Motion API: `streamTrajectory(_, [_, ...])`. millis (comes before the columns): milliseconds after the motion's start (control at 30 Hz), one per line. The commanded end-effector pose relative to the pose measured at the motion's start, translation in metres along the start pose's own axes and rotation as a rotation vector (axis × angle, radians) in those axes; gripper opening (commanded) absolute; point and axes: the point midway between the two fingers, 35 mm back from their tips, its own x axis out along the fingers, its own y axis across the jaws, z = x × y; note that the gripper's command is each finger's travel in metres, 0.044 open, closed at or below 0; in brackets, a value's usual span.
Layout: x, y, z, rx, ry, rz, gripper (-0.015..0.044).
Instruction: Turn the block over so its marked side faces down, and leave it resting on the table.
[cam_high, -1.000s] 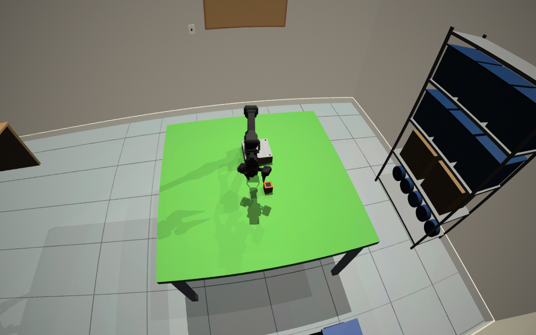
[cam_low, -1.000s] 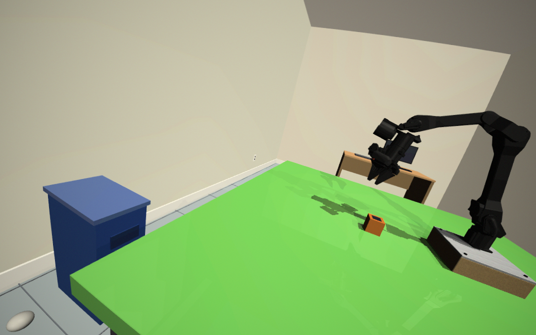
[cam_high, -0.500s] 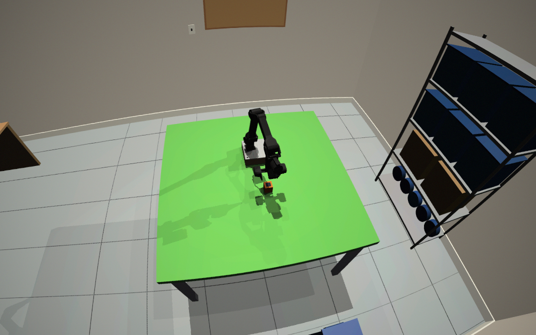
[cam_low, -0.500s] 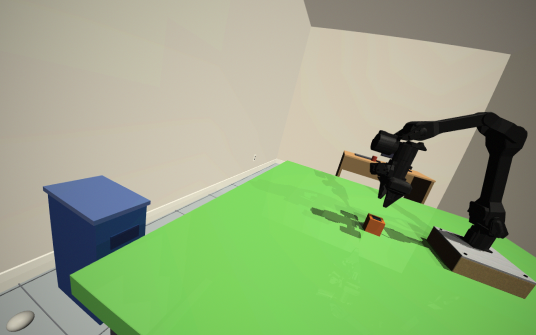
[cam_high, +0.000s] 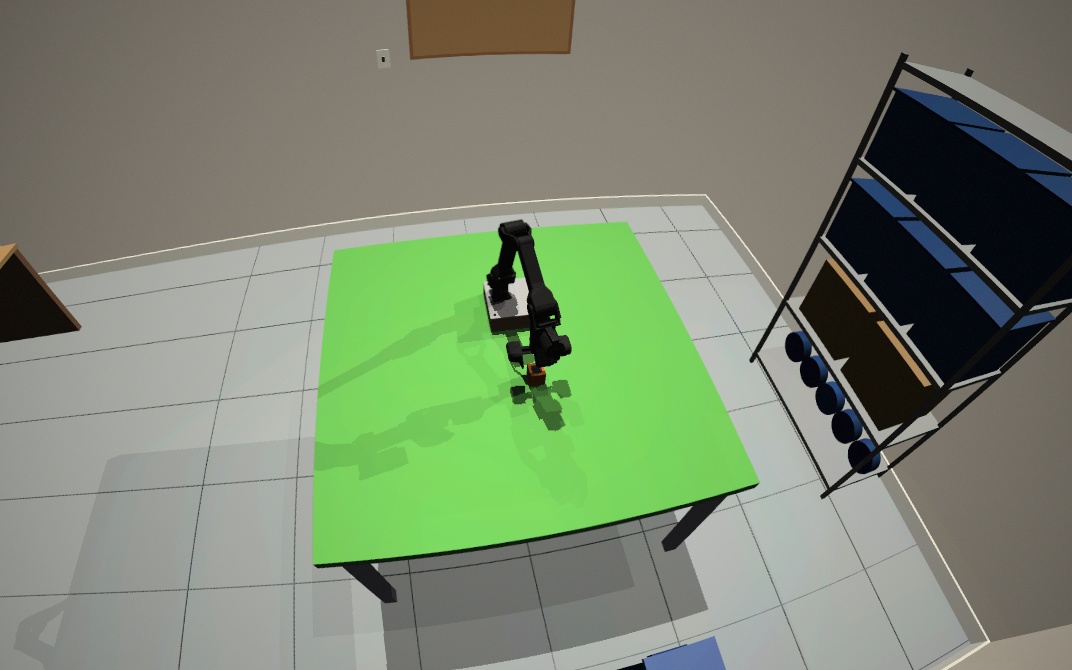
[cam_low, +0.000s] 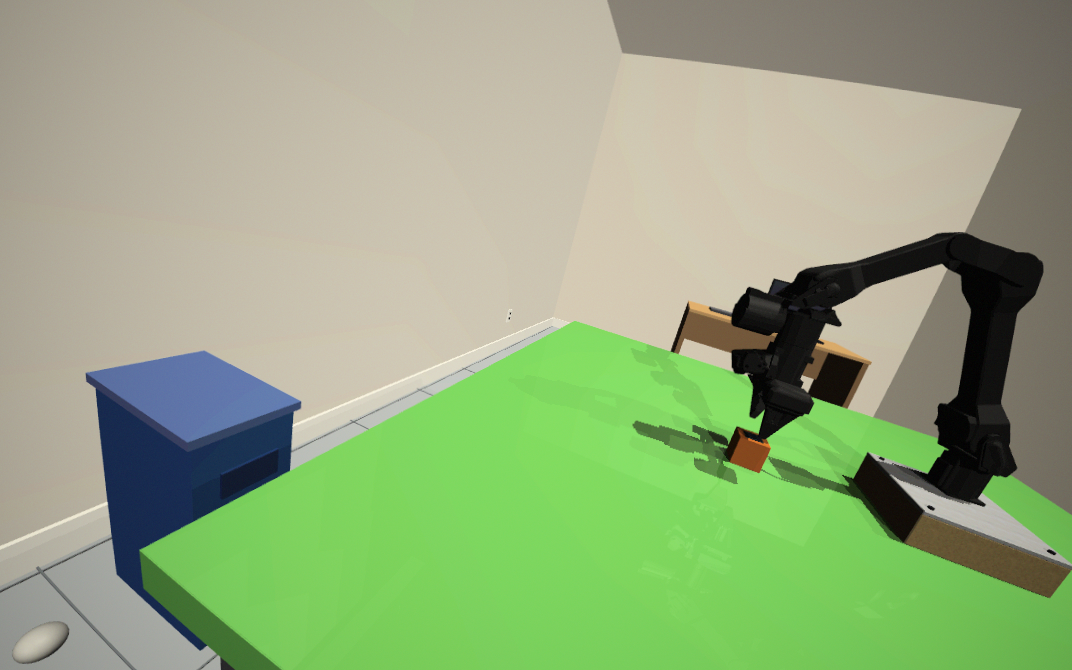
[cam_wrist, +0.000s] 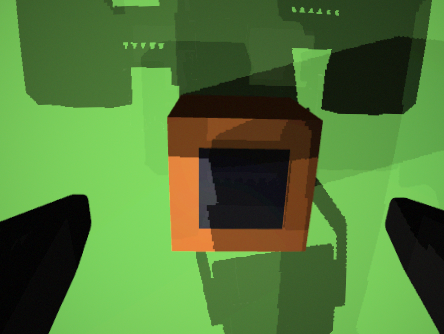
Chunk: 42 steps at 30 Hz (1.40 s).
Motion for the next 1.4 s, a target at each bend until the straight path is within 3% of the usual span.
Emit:
streamTrajectory(0, [0.008,-0.001,-0.002,-0.003,0.011,-0.005,0.0440])
streamTrajectory(767, [0.041,-0.001,-0.003,-0.003,0.011,-0.005,0.0440])
streamTrajectory(1000, [0.041,-0.001,-0.003,-0.003,0.011,-0.005,0.0256])
streamTrajectory(1367, [0.041,-0.001,-0.003,-0.003,0.011,-0.005,0.0183])
